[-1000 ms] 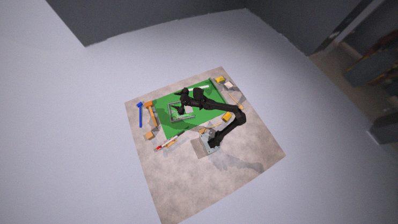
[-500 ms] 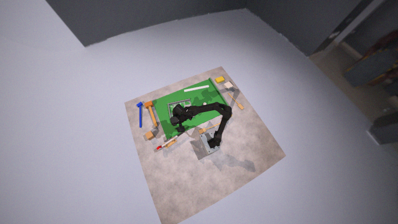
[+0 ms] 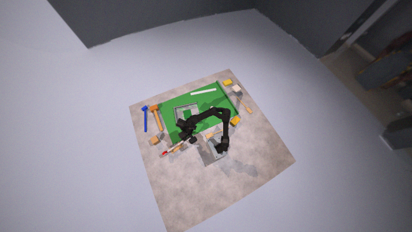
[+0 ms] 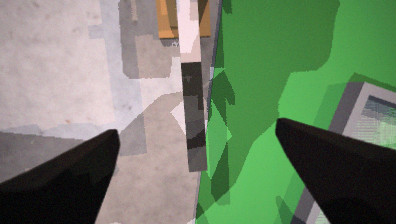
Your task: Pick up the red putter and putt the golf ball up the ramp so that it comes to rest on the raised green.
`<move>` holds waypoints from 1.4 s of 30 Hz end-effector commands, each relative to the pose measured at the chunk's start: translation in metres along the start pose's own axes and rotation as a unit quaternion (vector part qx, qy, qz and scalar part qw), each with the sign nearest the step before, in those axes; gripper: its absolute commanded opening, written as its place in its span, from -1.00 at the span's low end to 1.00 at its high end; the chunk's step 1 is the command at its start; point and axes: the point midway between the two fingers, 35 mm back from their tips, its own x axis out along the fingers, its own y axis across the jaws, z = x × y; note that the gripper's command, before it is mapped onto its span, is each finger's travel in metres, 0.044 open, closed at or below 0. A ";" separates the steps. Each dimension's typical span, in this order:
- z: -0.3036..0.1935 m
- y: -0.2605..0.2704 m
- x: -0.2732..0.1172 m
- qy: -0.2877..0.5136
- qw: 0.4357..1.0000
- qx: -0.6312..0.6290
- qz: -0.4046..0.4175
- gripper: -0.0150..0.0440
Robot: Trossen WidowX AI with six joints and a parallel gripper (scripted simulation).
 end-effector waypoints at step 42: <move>-0.019 -0.001 0.067 0.006 1.000 -0.002 0.003 0.82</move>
